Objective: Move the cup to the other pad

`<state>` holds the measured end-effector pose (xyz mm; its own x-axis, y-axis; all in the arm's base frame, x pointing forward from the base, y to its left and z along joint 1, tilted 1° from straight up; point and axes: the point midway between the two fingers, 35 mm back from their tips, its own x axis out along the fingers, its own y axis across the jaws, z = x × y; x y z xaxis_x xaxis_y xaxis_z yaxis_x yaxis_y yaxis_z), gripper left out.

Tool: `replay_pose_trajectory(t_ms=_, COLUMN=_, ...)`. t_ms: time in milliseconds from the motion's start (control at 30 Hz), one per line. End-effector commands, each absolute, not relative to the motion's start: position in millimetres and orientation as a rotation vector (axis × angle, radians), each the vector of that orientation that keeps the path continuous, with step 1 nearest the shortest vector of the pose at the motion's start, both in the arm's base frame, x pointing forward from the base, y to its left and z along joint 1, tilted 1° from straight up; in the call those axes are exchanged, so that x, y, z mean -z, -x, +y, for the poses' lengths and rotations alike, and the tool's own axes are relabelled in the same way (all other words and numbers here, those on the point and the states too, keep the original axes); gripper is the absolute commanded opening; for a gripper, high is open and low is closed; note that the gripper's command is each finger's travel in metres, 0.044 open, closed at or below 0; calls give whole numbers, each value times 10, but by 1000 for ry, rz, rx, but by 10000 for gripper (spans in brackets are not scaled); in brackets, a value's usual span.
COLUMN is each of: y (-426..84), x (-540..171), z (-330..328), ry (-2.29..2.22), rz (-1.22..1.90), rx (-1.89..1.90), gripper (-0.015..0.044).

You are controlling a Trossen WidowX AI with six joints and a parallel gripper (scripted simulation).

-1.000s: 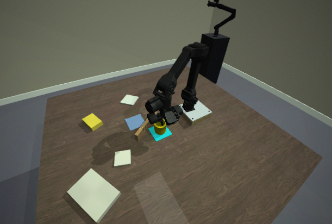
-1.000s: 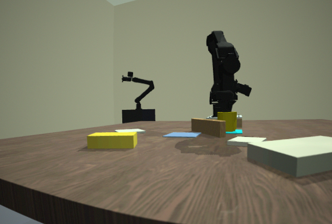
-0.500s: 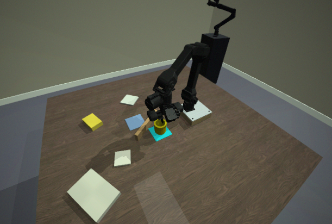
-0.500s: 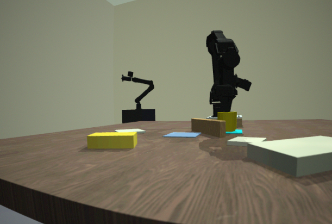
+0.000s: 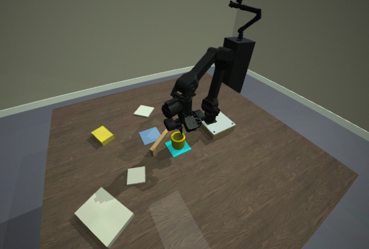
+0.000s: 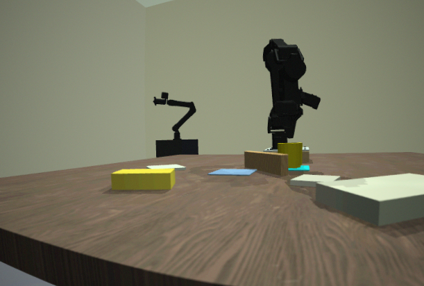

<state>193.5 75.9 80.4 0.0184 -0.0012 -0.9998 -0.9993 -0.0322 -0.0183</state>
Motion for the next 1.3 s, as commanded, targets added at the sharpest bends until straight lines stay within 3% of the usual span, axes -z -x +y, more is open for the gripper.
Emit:
replay_pose_trajectory(t_ms=0, y=-1938, x=-875, z=761, ry=1244, rz=1172, rx=-1207, gripper=147)
replay_pose_trajectory(t_ms=100, y=-1921, x=-879, z=757, ry=1244, rz=1172, rx=-1207, gripper=147)
replay_pose_trajectory(t_ms=467, y=-1920, x=-870, z=758, ry=1243, rz=1179, rx=-1217, gripper=435)
replay_pose_trajectory(t_ms=1267, y=-1835, x=-1478, z=745, ry=1244, rz=1172, rx=-1208, gripper=440)
